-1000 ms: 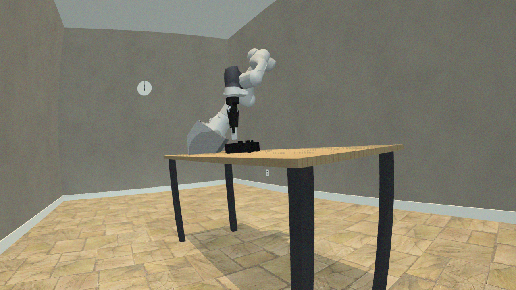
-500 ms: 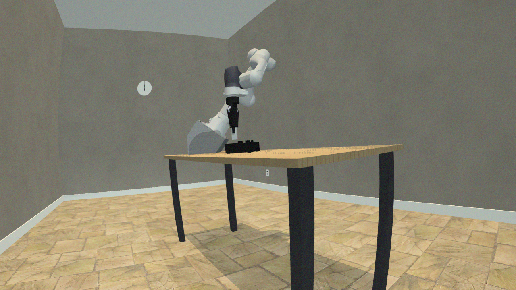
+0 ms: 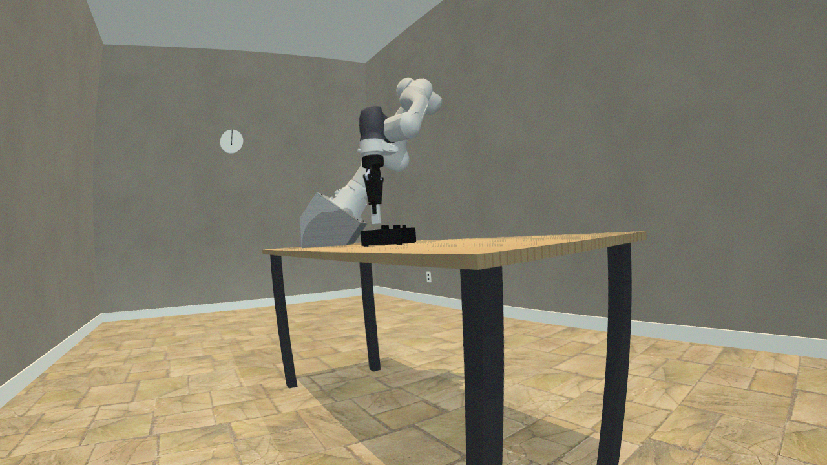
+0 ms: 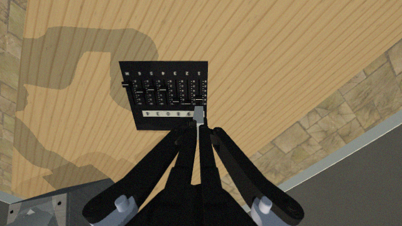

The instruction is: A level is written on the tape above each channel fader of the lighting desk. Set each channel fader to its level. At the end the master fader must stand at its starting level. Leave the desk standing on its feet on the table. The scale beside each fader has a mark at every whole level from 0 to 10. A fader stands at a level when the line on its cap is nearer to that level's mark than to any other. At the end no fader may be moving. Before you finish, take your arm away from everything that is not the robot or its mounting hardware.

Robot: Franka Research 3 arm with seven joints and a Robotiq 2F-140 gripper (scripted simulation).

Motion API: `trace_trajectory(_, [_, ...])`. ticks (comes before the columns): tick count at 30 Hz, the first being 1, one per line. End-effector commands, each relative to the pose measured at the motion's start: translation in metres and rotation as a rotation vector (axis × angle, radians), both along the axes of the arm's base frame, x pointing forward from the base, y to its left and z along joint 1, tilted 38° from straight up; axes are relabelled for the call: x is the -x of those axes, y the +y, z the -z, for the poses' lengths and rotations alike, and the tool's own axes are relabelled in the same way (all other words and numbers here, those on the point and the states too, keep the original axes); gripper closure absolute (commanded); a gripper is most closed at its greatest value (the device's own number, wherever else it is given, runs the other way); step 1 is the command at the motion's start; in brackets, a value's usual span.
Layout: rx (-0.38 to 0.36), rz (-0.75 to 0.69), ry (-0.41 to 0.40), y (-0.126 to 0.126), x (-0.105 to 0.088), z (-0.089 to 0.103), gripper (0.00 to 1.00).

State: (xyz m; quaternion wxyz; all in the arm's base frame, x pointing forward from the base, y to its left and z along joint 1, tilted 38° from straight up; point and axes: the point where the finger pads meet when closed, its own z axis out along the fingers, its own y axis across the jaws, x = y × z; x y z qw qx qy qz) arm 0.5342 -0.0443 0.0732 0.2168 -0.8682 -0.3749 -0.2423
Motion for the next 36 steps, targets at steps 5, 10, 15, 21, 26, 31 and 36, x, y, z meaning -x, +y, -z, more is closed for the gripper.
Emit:
trace_trajectory(5, [0.001,0.001,0.000,0.0009,-0.0016,-0.0001,1.00])
trace_trajectory(10, [0.001,0.001,0.000,0.0010,-0.0017,0.0001,1.00])
trace_trajectory(15, [0.001,0.001,0.000,0.0020,-0.0021,0.0014,1.00])
trace_trajectory(21, [0.001,0.001,0.000,0.0034,-0.0028,0.0035,1.00])
trace_trajectory(26, [0.001,0.001,0.000,0.0055,-0.0037,0.0064,1.00])
trace_trajectory(31, [0.001,0.001,0.000,0.0070,-0.0045,0.0085,1.00])
trace_trajectory(36, [0.001,0.001,0.000,0.0074,-0.0047,0.0092,1.00])
